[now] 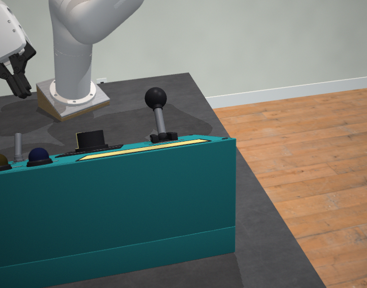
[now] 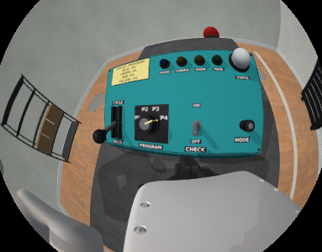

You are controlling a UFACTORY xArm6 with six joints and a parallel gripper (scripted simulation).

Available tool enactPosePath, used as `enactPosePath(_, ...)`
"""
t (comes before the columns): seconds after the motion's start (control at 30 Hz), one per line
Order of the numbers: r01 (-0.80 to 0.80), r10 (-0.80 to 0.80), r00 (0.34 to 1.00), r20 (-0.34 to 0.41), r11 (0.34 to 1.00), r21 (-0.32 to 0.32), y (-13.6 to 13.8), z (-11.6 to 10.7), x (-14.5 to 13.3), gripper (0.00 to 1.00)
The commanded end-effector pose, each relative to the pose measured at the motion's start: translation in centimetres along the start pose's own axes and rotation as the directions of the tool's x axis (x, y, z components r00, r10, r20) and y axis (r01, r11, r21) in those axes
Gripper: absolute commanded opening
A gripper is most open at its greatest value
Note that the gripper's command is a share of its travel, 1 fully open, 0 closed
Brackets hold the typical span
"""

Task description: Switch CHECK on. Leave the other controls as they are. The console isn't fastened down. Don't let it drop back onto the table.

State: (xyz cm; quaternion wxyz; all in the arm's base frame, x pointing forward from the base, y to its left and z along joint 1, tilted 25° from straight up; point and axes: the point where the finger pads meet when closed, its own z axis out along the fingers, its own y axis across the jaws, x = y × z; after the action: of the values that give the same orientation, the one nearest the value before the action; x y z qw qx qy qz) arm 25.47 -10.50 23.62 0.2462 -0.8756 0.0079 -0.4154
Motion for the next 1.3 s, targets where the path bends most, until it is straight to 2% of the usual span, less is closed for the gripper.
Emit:
enactPosePath(0.0, 0.002, -0.002, 1.0, 0.0, 1.0, -0.002, 0.7, 1.4, 0.2, 0.0)
enactPosePath(0.33, 0.002, -0.002, 1.0, 0.0, 1.0, -0.002, 2.1, 4.6, 0.2, 0.0)
enactPosePath(0.67, 0.002, -0.002, 1.0, 0.0, 1.0, -0.002, 2.9, 6.5, 0.2, 0.0)
enactPosePath(1.27, 0.002, -0.002, 1.0, 0.0, 1.0, -0.002, 3.2, 7.1, 0.2, 0.0)
